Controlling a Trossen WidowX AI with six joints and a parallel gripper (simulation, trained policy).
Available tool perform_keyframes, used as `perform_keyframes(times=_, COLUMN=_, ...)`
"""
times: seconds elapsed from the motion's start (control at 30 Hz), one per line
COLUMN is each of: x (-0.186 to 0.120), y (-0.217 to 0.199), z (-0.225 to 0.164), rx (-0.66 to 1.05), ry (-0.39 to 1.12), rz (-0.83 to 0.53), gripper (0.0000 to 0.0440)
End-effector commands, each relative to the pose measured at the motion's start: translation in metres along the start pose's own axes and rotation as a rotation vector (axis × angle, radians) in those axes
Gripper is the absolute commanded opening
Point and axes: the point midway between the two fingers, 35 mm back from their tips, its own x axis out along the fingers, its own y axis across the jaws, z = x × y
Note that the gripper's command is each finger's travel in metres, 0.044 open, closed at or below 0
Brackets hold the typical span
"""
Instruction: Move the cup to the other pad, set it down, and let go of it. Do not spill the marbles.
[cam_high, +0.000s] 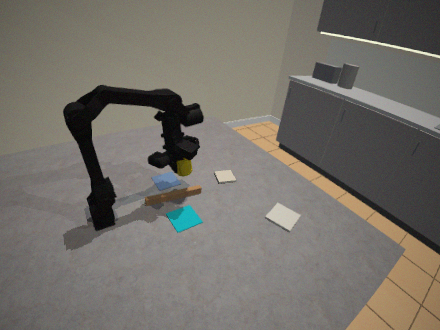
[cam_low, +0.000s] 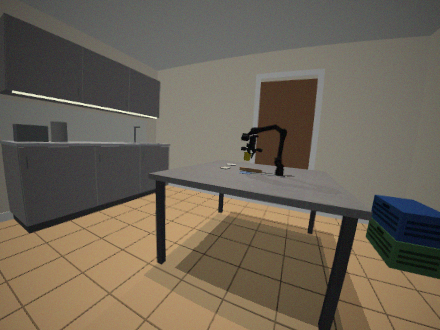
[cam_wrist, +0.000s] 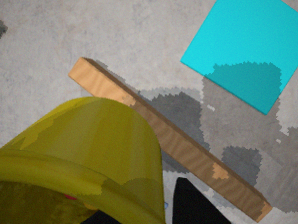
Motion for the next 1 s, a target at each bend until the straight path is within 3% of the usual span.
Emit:
perform_keyframes(times=0.0, x=0.000, y=-0.003, z=0.012, rx=0.028, ry=-0.018, rz=0.015, gripper=0.0000)
perform_keyframes(times=0.97, x=0.036, y=-0.041, z=0.068, rx=0.218, ry=-0.076, rz=0.039, gripper=0.0000)
